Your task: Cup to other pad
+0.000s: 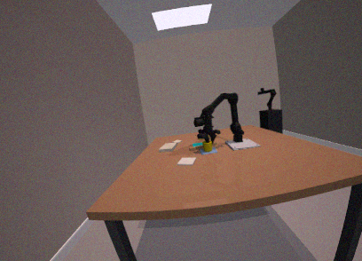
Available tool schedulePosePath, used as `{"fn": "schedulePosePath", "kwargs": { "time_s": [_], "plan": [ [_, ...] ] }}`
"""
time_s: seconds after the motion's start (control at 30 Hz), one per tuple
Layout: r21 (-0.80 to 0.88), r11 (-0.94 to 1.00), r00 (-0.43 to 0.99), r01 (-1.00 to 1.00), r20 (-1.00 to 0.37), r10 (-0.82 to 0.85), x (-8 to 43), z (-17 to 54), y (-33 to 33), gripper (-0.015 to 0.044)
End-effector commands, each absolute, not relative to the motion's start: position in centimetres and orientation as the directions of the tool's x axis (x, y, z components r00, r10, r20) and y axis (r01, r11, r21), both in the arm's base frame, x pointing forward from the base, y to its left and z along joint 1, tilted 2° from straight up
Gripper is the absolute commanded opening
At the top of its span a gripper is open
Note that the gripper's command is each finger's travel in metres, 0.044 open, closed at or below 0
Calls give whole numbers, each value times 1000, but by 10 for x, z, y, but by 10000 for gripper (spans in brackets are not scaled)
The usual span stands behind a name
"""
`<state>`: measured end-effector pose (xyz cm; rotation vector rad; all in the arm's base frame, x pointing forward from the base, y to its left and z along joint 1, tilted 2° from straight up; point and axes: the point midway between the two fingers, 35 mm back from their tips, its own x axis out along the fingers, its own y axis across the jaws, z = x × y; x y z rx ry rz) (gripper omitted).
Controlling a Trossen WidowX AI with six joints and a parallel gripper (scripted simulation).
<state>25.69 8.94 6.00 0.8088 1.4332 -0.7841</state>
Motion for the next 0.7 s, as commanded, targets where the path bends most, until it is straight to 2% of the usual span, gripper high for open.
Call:
{"fn": "schedulePosePath", "kwargs": {
  "time_s": [0.0,0.33,0.67],
  "plan": [
    [-3,520,-15,854,-1000,19,253,54,89,166],
    [-3,520,-15,854,-1000,19,253,54,89,166],
    [2,523,-8,852,-1000,18,255,56,89,100]
  ]
}}
